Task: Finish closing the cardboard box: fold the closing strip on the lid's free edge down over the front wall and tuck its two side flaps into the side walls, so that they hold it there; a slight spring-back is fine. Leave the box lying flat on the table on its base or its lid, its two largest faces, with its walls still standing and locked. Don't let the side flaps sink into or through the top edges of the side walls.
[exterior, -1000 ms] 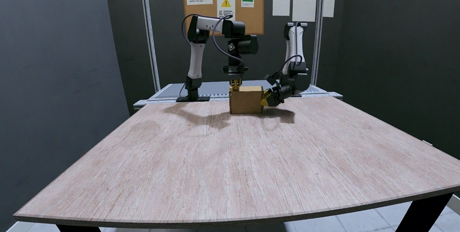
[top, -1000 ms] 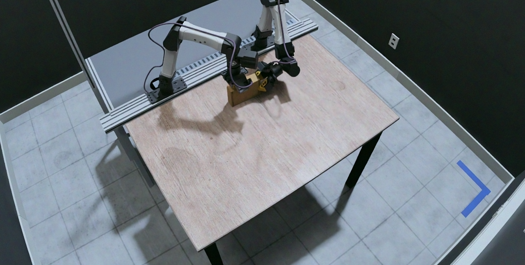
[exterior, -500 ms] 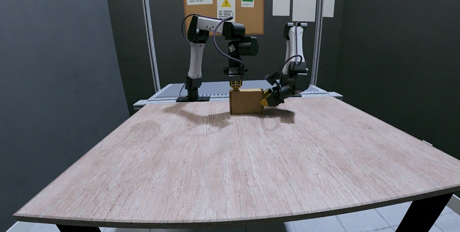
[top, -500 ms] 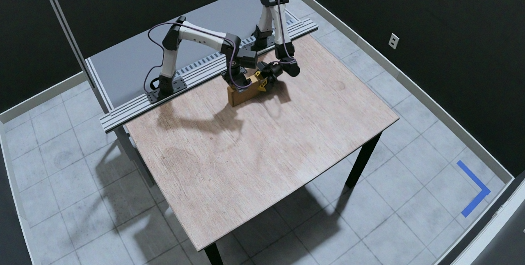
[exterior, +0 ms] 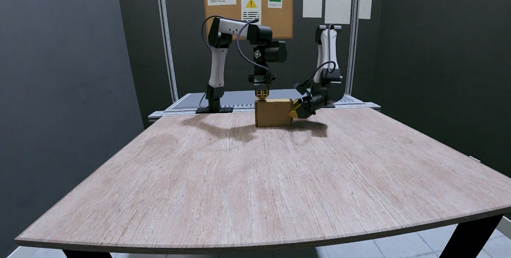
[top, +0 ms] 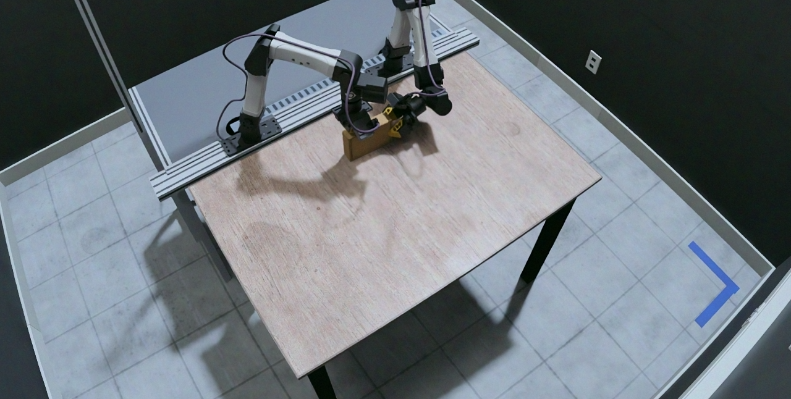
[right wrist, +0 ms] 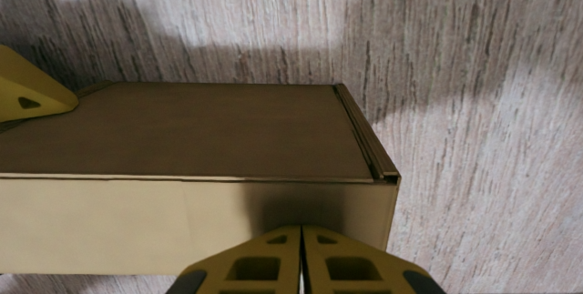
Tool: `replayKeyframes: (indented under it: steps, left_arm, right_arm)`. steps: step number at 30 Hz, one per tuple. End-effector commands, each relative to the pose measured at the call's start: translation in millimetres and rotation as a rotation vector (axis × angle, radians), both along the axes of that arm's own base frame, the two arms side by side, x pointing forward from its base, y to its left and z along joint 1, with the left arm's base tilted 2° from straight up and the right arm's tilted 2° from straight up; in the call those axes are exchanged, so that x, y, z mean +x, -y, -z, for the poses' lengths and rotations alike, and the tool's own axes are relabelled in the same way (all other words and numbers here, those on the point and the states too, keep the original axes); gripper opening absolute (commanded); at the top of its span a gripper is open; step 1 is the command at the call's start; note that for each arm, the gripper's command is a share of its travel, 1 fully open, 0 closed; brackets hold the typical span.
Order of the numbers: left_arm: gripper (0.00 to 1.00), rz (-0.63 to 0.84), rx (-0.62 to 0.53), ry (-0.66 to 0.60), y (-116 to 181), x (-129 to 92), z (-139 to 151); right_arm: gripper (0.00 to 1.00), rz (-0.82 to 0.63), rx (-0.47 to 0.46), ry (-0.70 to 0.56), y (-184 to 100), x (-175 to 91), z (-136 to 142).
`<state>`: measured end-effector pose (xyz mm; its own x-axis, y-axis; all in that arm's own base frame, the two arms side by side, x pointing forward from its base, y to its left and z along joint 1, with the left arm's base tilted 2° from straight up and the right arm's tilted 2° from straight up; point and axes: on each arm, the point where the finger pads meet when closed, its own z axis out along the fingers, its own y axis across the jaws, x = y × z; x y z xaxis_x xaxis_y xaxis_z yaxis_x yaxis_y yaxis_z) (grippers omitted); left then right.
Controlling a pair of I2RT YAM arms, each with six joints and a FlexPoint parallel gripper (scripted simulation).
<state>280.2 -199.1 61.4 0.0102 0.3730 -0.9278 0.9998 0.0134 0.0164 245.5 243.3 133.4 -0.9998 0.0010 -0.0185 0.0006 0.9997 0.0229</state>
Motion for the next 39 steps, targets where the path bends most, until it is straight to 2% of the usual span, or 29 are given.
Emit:
replayKeyframes:
  steps: [1, 20, 21, 22, 39]
  left_arm:
    - [0.45, -0.004, -0.005, 0.009, 0.6, 2.9, -3.6]
    - [0.45, -0.004, -0.005, 0.009, 0.6, 2.9, -3.6]
    - [0.45, -0.004, -0.005, 0.009, 0.6, 2.9, -3.6]
    - [0.45, -0.004, -0.005, 0.009, 0.6, 2.9, -3.6]
    - [0.45, -0.004, -0.005, 0.009, 0.7, 2.9, -3.6]
  right_arm:
    - [0.00, -0.006, 0.009, -0.006, -0.8, -9.4, -1.5]
    - [0.00, -0.006, 0.009, -0.006, -0.8, -9.4, -1.5]
    - [0.00, -0.004, 0.001, -0.014, -3.8, 2.5, -1.4]
    - [0.00, -0.004, -0.001, -0.016, -2.9, 1.6, -1.7]
    - [0.00, -0.004, -0.005, -0.015, -1.8, 2.1, -16.1]
